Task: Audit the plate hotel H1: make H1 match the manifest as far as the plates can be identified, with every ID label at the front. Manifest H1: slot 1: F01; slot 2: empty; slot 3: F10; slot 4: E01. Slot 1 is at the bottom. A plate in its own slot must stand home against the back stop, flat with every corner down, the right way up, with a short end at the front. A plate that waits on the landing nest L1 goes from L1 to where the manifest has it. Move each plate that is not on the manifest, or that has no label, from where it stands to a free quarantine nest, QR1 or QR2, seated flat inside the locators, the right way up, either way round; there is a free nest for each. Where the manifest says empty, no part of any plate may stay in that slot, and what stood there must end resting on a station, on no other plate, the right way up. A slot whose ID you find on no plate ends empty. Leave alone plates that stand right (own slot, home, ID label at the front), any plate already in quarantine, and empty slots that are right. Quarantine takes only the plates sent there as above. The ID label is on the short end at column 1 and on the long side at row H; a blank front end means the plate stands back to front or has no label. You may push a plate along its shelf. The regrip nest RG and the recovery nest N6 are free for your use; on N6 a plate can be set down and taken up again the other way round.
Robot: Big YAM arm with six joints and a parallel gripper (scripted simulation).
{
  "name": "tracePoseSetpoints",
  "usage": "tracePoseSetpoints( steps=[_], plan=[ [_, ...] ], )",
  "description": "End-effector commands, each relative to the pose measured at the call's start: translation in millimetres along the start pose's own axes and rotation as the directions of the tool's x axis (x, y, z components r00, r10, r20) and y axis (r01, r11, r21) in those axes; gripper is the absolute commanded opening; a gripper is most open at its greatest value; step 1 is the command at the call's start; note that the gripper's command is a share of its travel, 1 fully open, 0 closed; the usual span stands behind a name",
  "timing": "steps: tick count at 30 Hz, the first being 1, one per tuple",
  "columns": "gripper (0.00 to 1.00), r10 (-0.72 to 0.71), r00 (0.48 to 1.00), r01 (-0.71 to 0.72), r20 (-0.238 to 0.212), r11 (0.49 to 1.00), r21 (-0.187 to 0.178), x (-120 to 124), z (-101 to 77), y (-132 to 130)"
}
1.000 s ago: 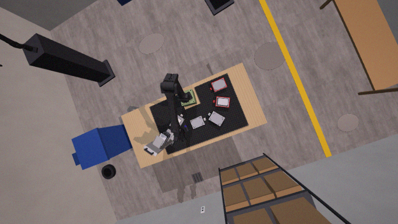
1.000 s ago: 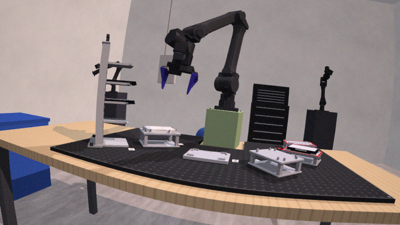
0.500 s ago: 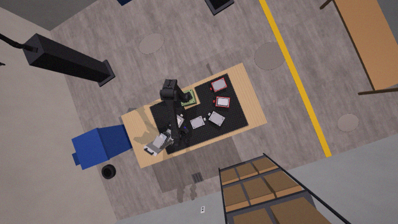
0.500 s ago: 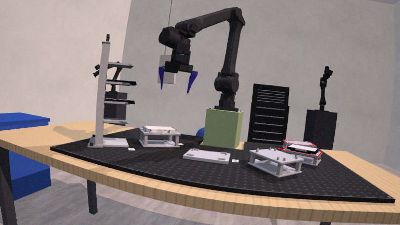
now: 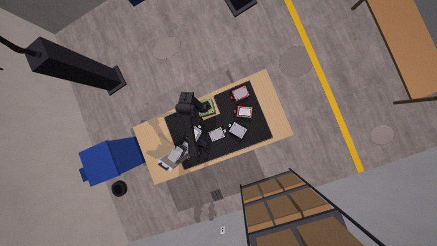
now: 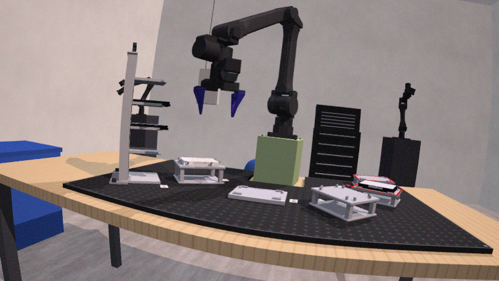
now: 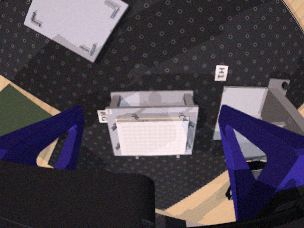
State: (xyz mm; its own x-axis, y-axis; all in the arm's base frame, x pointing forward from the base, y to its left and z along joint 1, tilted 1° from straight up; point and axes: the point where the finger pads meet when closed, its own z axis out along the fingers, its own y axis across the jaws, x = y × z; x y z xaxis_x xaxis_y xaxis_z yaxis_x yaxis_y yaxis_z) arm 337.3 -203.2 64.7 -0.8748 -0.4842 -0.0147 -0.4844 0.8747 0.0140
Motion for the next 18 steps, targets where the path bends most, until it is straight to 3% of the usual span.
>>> tracePoseSetpoints(
  steps=[1, 12, 15, 18],
  plan=[
    [1.00, -0.037, 0.999, 0.037, 0.004, 0.999, 0.009, -2.9, 10.0, -2.3],
    [1.00, -0.043, 0.999, 0.043, 0.004, 0.999, 0.008, -4.8, 47.1, -0.6],
    [1.00, -0.041, 0.999, 0.041, 0.009, 0.999, 0.019, -4.8, 46.1, -2.1],
    [1.00, -0.040, 0.999, 0.040, 0.004, 0.999, 0.008, -4.3, 60.6, -0.7]
  ],
)
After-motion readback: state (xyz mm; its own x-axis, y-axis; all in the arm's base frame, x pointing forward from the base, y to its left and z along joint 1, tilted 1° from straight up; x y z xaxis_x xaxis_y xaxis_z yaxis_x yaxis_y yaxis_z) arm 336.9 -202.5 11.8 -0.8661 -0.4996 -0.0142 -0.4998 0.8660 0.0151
